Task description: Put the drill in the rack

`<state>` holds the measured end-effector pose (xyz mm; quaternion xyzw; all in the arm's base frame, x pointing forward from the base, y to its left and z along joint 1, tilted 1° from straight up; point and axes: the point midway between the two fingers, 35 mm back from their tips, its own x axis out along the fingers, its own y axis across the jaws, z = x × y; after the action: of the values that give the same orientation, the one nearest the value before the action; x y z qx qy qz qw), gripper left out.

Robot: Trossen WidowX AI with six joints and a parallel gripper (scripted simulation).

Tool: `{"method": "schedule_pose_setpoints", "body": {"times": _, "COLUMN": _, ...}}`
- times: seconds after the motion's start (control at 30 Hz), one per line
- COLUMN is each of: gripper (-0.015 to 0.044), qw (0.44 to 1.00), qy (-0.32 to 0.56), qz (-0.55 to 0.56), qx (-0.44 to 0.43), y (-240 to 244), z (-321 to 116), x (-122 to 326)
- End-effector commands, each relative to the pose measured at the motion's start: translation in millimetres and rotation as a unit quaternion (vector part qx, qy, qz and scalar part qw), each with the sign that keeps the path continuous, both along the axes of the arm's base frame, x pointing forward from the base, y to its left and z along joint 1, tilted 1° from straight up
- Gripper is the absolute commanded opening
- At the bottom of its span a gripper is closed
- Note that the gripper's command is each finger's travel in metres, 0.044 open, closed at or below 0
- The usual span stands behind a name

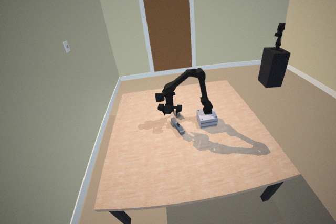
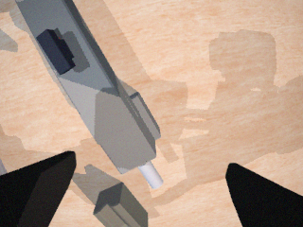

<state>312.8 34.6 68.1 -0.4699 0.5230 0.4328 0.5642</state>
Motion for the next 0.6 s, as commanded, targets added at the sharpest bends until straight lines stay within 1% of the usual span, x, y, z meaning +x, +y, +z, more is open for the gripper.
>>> {"method": "schedule_pose_setpoints", "body": {"times": 0.0, "gripper": 0.044, "qw": 0.967, "qy": 0.018, "qz": 0.254, "qx": -0.017, "y": -57.2, "z": -39.9, "x": 6.0}}
{"method": "schedule_pose_setpoints", "body": {"times": 0.1, "gripper": 0.044, "qw": 0.956, "qy": 0.018, "qz": 0.293, "qx": -0.019, "y": -66.5, "z": -45.0, "x": 6.6}}
{"method": "schedule_pose_setpoints", "body": {"times": 0.57, "gripper": 0.044, "qw": 0.956, "qy": 0.018, "qz": 0.293, "qx": -0.019, "y": -66.5, "z": -45.0, "x": 6.6}}
